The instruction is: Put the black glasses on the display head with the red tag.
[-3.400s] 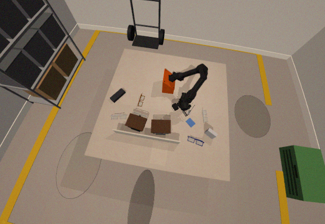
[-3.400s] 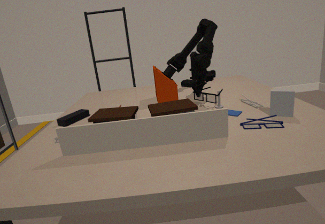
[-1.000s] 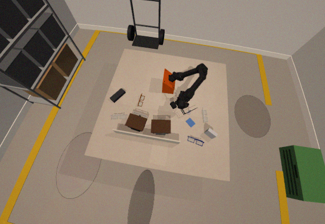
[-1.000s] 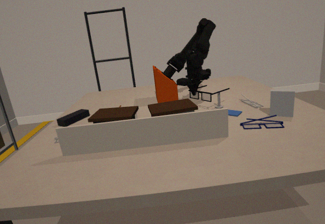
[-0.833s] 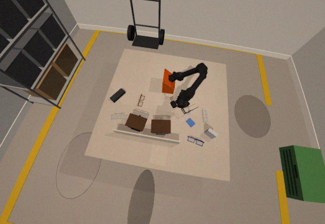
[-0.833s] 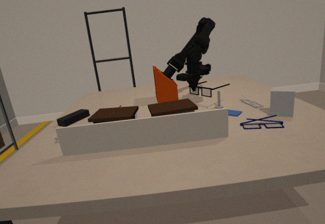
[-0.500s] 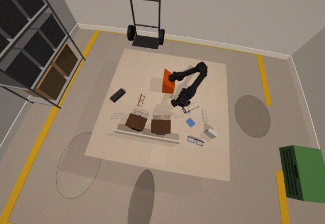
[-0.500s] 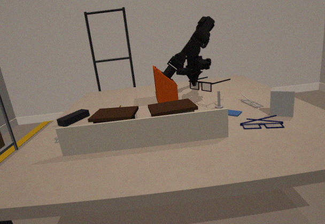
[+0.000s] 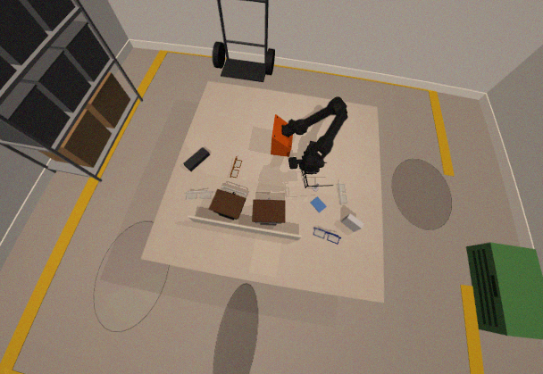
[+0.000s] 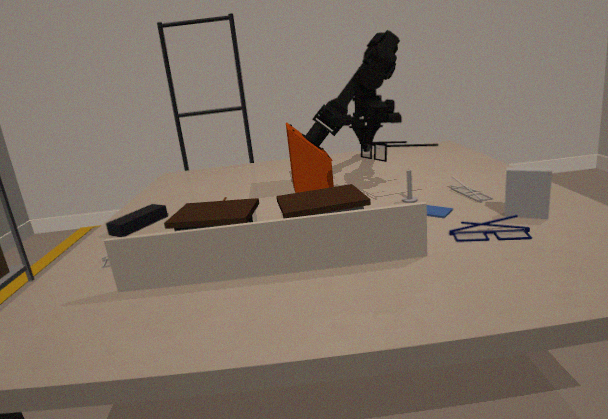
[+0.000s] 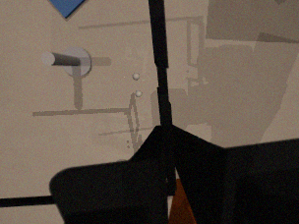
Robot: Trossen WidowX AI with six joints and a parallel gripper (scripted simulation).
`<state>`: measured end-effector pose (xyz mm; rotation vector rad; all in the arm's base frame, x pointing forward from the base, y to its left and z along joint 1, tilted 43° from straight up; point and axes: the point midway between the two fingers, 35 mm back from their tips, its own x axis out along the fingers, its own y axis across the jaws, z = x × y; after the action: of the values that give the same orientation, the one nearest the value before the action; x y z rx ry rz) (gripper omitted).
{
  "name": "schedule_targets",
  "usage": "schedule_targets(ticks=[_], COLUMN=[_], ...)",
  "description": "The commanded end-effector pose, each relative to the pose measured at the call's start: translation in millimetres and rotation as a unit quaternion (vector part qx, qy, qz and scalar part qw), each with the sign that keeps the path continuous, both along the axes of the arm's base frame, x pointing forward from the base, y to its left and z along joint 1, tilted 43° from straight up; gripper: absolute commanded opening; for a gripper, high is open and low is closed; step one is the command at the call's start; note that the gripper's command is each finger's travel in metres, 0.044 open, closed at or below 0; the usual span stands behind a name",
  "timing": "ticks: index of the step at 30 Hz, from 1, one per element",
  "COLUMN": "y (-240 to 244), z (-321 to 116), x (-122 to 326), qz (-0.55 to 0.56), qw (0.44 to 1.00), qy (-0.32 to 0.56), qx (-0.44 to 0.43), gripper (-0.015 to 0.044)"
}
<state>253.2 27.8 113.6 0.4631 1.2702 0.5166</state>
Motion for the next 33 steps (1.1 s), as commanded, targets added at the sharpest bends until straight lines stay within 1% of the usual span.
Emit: schedule_targets(ticks=[1,9,17,25,33], y=[-1,-2,-4,-5,-7], z=[4,14,23,30,37], x=[-6,-15,-24,-34,-43], qz=[-0.059,-0.169,-0.279,-0.385,-0.484], qw=[0.998,0.983,0.953,0.909,0.852], qy=[0.028,0.073,0.112,0.146,0.175], qx=[0.002,0.014,0.034,0.063,0.102], gripper=[0.0,0.0,0.0,0.0,0.0])
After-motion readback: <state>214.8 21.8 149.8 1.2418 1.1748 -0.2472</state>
